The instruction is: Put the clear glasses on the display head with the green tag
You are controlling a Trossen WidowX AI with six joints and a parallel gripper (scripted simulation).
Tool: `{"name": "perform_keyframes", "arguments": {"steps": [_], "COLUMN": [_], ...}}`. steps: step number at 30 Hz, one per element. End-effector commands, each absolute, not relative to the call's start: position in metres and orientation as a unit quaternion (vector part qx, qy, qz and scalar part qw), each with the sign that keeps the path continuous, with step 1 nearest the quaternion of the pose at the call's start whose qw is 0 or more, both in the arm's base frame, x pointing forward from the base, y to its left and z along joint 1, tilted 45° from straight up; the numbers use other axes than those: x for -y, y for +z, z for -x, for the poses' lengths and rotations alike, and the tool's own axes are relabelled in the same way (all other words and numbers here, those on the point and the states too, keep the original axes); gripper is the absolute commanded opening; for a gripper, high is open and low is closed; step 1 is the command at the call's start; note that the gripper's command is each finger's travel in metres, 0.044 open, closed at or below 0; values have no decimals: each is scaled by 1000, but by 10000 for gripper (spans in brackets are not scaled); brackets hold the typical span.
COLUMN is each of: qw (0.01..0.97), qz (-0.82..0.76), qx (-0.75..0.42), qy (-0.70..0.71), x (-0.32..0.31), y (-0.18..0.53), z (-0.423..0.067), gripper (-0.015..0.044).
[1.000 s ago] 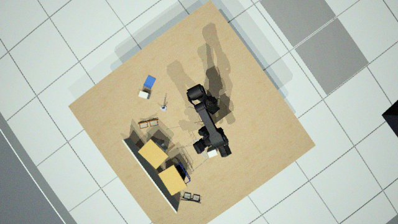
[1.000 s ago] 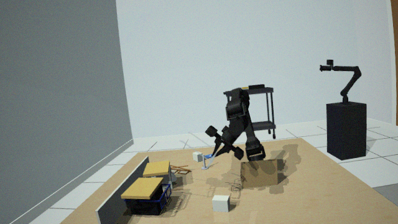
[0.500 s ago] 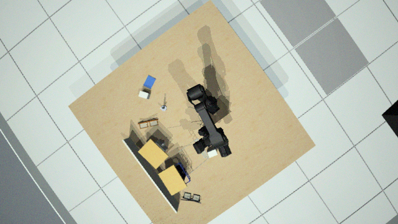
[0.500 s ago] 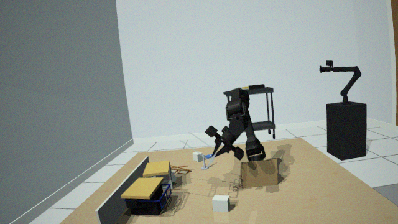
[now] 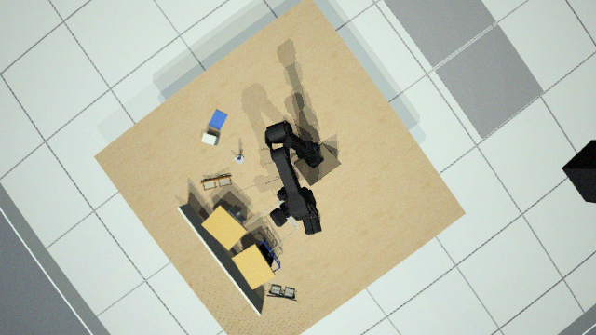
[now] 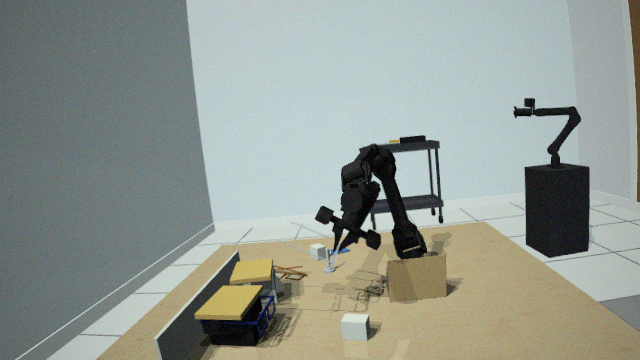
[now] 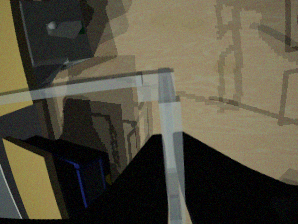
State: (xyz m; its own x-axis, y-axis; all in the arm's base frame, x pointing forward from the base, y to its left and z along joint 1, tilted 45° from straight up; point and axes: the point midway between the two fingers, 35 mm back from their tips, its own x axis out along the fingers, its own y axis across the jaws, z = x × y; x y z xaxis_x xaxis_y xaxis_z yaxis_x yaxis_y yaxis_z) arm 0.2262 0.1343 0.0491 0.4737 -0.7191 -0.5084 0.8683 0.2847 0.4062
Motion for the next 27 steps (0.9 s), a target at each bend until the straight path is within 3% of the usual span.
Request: {"name": "perform_keyframes", "arguments": {"steps": [1,27], "qw": [781,678], "qz": [-315,-242], "qx": [-131,-270], "qy": [-524,-640], "x": [-124,-24], "y": [58,114], "z": [-235,-259], "gripper": [0,0]}}
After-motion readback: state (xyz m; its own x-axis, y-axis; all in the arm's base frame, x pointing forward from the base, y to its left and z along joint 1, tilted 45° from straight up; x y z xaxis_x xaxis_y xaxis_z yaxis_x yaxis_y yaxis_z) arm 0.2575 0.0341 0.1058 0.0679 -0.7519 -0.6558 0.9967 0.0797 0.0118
